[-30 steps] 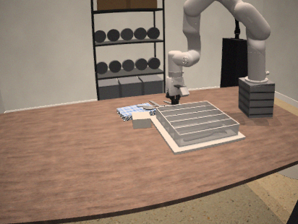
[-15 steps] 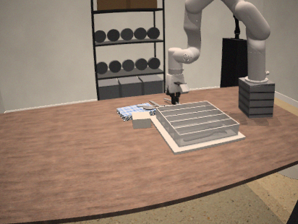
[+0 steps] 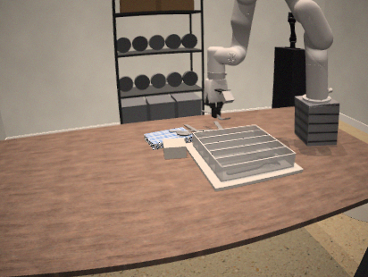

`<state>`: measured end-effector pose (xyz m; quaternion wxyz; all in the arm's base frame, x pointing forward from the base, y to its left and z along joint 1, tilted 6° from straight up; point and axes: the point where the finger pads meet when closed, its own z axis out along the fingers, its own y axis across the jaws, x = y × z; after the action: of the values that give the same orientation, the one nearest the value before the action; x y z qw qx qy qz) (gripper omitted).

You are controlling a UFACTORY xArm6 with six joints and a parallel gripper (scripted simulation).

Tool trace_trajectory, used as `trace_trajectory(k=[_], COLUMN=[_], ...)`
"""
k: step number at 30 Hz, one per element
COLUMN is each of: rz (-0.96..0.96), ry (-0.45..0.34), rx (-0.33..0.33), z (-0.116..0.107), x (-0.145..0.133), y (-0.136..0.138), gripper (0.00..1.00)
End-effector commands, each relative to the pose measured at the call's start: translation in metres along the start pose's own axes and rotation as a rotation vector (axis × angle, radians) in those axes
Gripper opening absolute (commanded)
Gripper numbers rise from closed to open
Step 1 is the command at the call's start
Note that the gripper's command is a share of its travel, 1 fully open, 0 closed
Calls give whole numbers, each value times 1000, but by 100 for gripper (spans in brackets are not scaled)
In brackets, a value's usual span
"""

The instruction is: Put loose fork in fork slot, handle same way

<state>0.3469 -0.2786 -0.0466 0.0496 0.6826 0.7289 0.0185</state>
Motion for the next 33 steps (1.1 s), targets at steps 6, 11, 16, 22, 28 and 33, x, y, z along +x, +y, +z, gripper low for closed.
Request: trace_trajectory(k=[6, 11, 16, 22, 28, 33], rz=[0, 0, 0, 0, 0, 0], ry=[-2, -2, -2, -2, -2, -2], rx=[2, 2, 2, 2, 2, 2], z=[-39, -56, -64, -73, -76, -76], x=[0, 0, 0, 0, 0, 0], y=[1, 1, 1, 1, 1, 1], gripper=[3, 3, 3, 3, 3, 3])
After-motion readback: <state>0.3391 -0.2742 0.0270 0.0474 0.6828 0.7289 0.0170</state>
